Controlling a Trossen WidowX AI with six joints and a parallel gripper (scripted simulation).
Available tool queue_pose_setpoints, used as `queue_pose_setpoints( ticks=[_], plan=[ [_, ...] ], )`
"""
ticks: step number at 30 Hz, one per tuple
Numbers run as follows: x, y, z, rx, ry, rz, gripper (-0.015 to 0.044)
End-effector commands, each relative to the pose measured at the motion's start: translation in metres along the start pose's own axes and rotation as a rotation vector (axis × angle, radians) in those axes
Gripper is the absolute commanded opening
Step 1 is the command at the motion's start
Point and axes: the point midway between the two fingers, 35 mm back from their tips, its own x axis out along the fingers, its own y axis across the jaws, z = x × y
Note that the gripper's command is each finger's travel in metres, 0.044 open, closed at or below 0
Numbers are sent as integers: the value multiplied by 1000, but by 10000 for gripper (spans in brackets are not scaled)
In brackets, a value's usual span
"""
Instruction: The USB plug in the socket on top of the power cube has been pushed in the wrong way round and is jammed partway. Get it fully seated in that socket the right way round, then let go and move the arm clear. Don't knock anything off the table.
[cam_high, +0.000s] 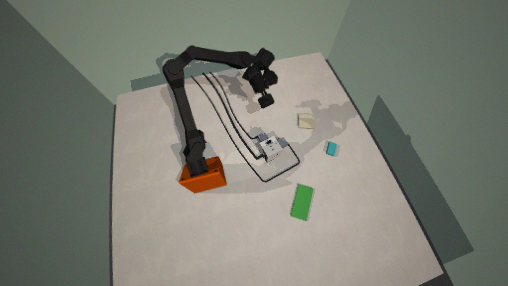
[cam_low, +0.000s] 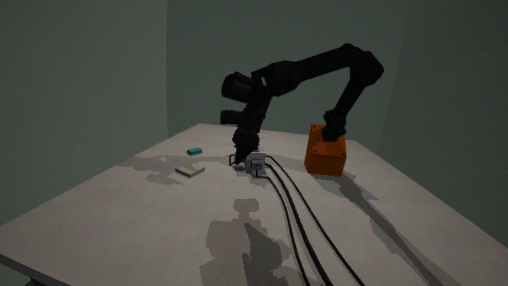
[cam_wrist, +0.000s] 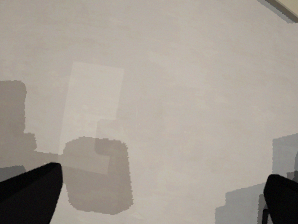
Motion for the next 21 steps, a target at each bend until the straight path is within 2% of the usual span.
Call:
queue_pose_setpoints(
  ticks=[1, 8, 10, 21],
  plan=[
    [2, -73, 1, 389, 69, -95, 440],
    [-17, -190, -26, 1232, 180, -207, 440],
    [-23, -208, -37, 1391, 201, -216, 440],
    [-26, -213, -41, 1445, 208, -218, 440]
  ],
)
